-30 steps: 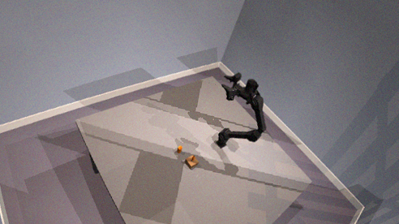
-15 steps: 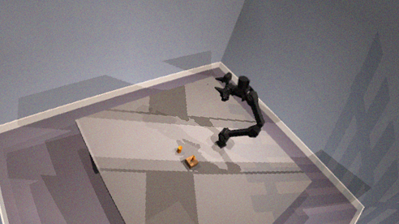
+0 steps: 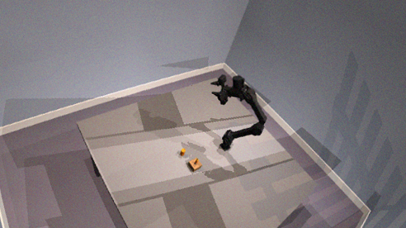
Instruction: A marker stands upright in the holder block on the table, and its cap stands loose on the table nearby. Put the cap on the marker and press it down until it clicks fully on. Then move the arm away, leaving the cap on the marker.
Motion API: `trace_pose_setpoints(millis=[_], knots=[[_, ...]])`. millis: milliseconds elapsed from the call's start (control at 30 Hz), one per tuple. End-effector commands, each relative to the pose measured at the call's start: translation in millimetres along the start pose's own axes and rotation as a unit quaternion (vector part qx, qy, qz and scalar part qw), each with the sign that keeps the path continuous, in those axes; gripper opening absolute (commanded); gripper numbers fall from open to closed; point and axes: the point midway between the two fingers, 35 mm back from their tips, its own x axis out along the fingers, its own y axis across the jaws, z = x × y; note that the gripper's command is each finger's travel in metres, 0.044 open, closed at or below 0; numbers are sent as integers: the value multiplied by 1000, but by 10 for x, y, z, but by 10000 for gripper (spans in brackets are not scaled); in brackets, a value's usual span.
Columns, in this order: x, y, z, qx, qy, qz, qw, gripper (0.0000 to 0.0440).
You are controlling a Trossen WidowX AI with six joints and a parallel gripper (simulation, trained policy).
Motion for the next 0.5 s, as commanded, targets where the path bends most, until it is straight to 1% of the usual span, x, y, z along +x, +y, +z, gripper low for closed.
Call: trace_pose_setpoints(millis=[0,467], knots=[[146,67,70,-2,-10,27,1000,315],[500,244,314,-16,-41,96,994,316]])
